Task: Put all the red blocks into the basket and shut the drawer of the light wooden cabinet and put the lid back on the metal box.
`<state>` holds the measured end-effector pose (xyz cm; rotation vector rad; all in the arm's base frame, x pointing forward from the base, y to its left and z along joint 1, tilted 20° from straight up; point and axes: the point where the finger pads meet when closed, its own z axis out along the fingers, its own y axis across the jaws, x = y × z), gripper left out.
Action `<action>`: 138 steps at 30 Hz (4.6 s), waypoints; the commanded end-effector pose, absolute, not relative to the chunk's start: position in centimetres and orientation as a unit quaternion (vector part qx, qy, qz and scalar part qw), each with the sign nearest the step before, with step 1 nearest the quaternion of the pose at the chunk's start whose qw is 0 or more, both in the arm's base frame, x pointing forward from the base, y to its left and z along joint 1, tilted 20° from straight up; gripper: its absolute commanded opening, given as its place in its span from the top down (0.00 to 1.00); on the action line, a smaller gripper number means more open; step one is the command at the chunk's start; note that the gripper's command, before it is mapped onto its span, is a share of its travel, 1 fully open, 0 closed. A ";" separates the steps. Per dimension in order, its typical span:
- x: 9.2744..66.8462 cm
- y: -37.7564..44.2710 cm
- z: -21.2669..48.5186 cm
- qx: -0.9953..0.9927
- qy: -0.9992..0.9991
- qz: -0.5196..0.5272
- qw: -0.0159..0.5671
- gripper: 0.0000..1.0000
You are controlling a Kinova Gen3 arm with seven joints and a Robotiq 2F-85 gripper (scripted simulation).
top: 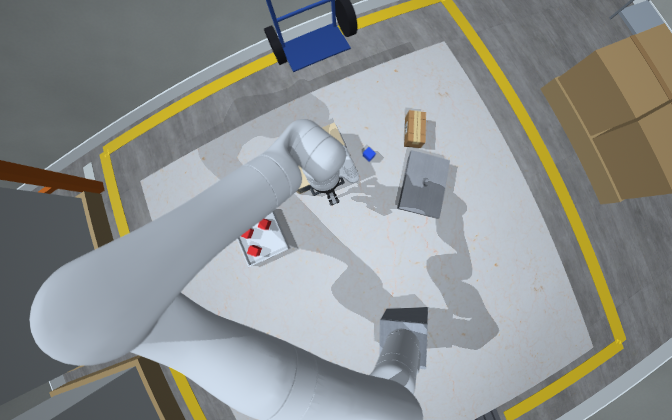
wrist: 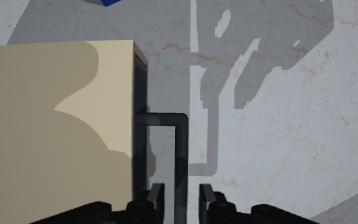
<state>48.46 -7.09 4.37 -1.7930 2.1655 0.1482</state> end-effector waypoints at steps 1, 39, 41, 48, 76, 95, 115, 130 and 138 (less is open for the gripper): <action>48.5 -7.1 4.4 -0.628 0.759 0.051 0.163 0.70; 48.6 -7.1 4.1 -0.628 0.759 0.051 0.163 0.70; 48.6 -7.0 4.1 -0.628 0.759 0.051 0.163 0.70; 48.7 -6.9 3.7 -0.628 0.759 0.051 0.163 0.70; 49.1 -6.4 1.9 -0.628 0.759 0.051 0.163 0.70; 49.1 -6.3 1.7 -0.628 0.759 0.051 0.163 0.70; 49.1 -6.3 1.7 -0.628 0.759 0.051 0.163 0.70; 49.1 -6.3 1.7 -0.628 0.759 0.051 0.163 0.90; 49.1 -6.3 1.7 -0.628 0.759 0.051 0.163 0.90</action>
